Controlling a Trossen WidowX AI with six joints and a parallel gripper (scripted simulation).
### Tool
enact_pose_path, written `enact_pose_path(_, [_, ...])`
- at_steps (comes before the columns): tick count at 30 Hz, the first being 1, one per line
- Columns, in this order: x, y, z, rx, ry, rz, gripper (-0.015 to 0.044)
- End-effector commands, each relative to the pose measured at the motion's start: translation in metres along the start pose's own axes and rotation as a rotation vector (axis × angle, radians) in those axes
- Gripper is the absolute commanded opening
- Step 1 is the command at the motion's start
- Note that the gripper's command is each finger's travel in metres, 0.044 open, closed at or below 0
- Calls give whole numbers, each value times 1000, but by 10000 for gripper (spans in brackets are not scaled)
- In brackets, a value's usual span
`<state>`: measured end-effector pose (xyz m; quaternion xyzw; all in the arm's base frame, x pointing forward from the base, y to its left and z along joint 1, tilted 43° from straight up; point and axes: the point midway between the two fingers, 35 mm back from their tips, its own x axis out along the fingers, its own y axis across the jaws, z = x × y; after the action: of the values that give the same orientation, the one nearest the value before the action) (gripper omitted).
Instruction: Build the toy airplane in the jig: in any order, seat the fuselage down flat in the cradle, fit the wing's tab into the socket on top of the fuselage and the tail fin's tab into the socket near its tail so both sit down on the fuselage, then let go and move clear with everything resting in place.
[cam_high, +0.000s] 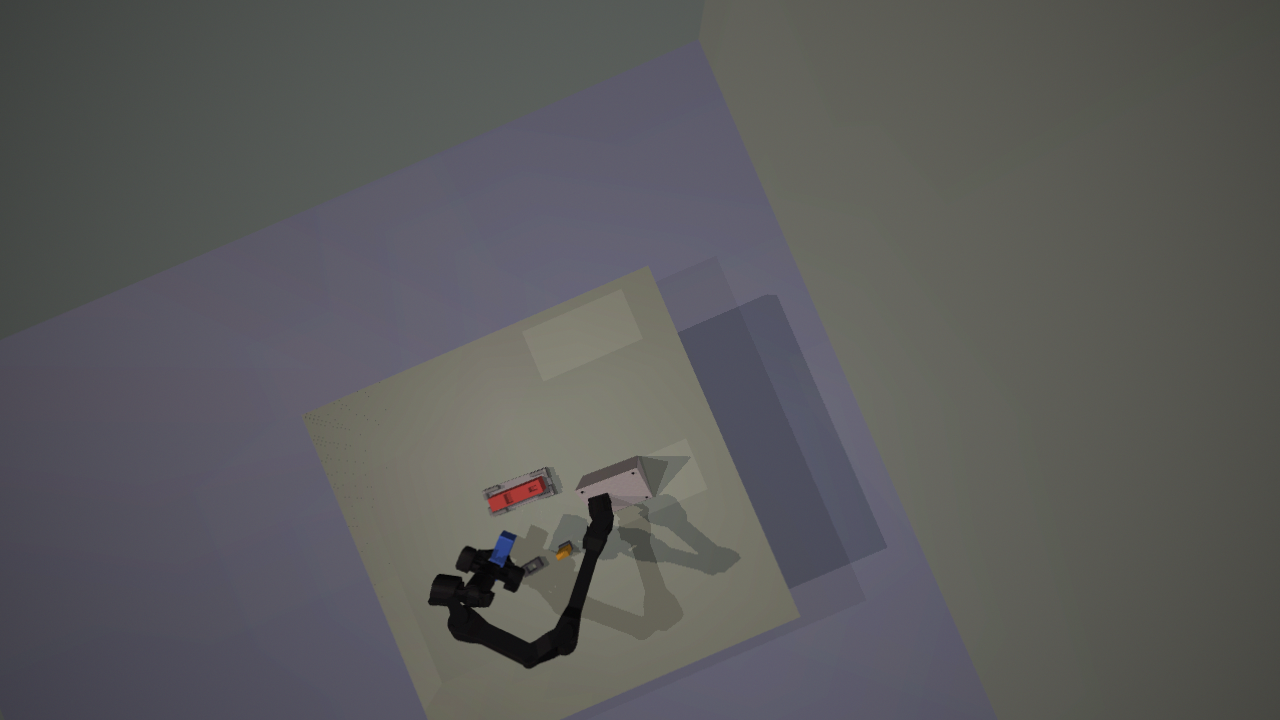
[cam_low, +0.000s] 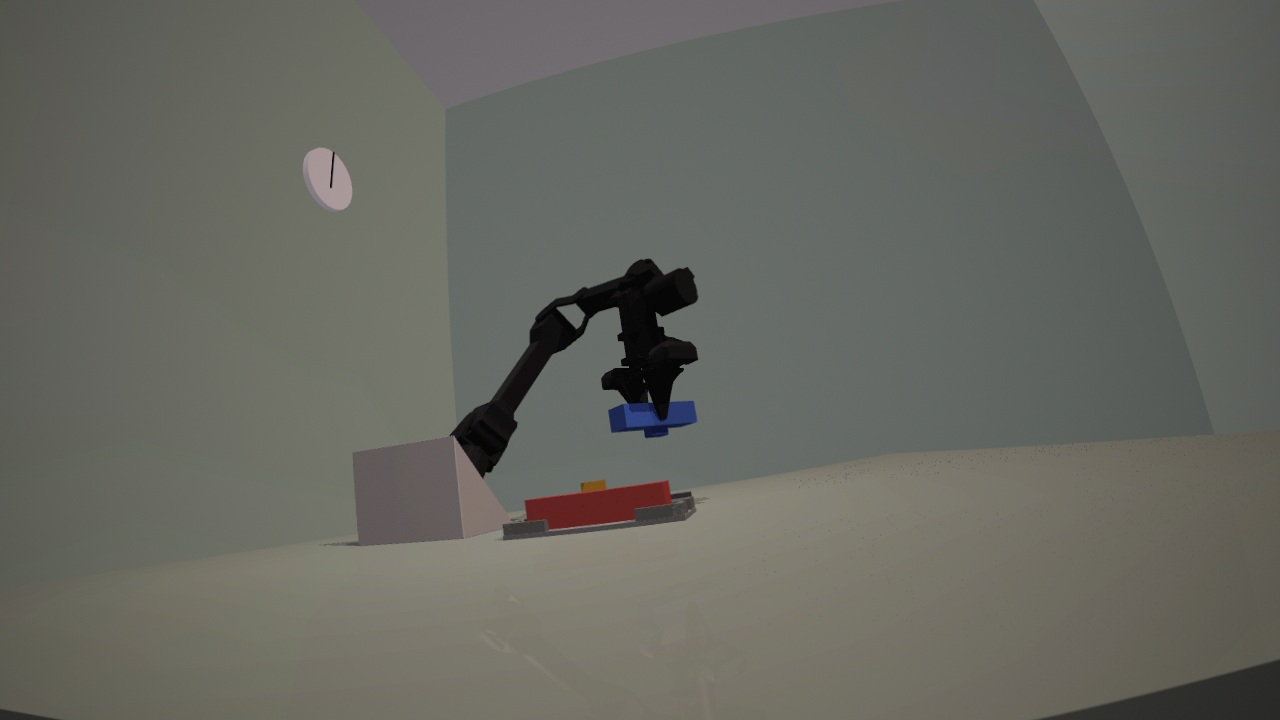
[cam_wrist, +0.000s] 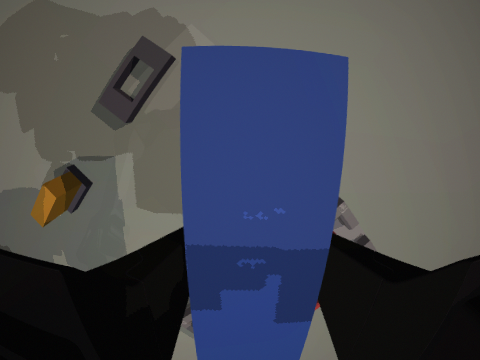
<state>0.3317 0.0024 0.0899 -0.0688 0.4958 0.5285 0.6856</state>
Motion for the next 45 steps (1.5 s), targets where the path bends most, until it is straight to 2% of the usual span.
enact_pose_path(1, [3,-9,-12,-59,5,1,0])
enact_pose_path(42, [32,-63,-123,-773,-11,11,0])
enact_pose_path(45, [31,-64,-122,-773,-11,11,79])
